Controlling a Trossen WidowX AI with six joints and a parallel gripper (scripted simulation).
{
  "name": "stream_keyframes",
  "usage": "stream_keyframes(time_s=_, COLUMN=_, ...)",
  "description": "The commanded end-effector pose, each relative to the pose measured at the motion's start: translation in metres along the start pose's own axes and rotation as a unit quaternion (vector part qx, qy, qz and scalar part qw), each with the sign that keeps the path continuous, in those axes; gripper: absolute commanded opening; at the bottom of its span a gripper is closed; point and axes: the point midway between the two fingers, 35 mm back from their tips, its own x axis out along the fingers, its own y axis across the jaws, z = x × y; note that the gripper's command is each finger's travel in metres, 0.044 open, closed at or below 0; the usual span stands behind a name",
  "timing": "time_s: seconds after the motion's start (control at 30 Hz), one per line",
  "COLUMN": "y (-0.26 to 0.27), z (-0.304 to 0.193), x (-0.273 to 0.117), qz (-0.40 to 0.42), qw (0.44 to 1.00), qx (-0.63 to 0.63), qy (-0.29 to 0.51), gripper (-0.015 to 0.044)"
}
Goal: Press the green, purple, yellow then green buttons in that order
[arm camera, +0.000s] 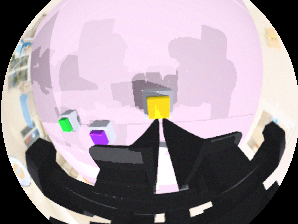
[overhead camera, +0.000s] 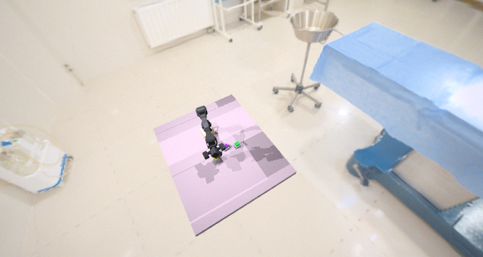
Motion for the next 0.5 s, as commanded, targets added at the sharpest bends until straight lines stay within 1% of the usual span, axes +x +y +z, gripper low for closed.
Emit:
stream_keyframes(time_s=0.0, y=-0.001, z=0.003, x=-0.049, qz=-0.003, qw=1.000, qx=-0.002, qy=-0.014, gripper=0.0020)
stream_keyframes(time_s=0.07, y=0.000, z=0.001, x=-0.059, qz=-0.003, qw=1.000, qx=-0.002, qy=-0.014, gripper=0.0020)
stream_keyframes(time_s=0.27, y=0.002, z=0.002, x=-0.059, qz=-0.003, qw=1.000, qx=-0.002, qy=-0.014, gripper=0.0020)
stream_keyframes(time_s=0.33, y=0.022, z=0.006, x=-0.059, qz=-0.002, qw=1.000, qx=-0.002, qy=-0.014, gripper=0.0020)
stream_keyframes(time_s=0.47, y=0.084, z=0.010, x=-0.059, qz=0.001, qw=1.000, qx=-0.002, qy=-0.014, gripper=0.0020)
